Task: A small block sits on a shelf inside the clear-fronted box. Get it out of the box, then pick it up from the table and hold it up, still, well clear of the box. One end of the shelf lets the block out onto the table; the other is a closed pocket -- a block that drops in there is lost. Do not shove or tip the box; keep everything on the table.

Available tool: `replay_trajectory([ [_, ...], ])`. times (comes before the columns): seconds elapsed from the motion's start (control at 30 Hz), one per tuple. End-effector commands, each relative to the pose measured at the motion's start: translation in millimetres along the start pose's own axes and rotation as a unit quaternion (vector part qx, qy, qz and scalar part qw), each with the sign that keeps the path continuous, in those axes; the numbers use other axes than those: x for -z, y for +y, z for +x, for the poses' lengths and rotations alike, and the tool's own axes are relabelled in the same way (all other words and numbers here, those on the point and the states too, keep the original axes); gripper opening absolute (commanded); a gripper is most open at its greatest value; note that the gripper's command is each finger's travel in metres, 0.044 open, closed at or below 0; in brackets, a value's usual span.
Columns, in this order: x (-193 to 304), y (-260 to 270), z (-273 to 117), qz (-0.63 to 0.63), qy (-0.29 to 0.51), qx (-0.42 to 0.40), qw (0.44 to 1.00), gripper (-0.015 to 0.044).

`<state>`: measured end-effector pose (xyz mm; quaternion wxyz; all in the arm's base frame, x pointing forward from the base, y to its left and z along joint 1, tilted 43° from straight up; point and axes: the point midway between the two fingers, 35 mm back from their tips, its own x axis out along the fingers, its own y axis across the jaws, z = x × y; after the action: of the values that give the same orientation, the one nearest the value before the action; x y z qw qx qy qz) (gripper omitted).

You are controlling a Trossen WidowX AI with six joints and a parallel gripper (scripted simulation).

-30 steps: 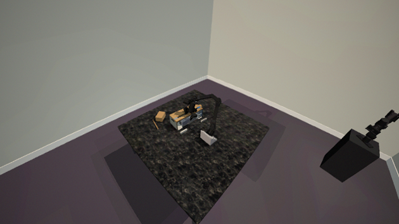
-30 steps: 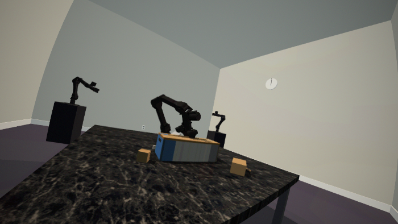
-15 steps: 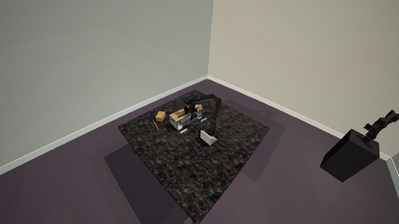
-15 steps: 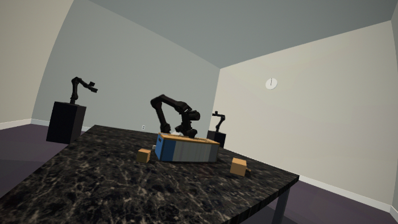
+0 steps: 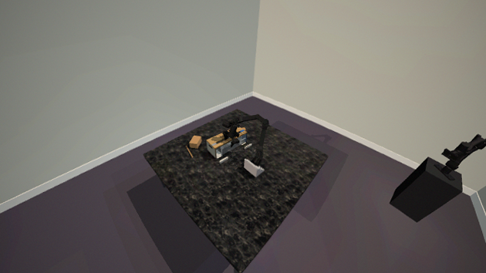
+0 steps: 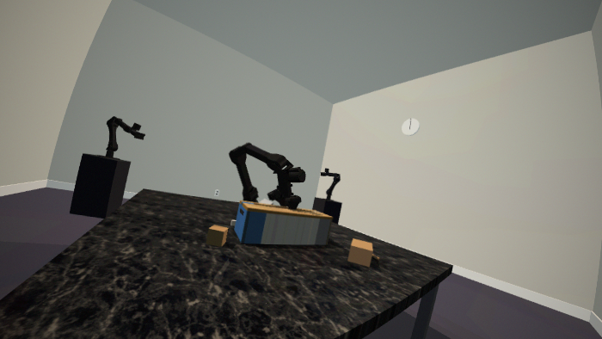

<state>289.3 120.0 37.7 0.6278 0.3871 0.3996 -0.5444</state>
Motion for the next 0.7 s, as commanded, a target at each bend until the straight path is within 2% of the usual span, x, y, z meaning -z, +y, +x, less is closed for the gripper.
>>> replay_trajectory([
  [0.0,4.6,-0.3,4.2,0.002,0.000,0.004,1.000,0.0400],
  [0.67,1.8,-0.3,3.2,0.002,0.000,0.004,1.000,0.0400],
])
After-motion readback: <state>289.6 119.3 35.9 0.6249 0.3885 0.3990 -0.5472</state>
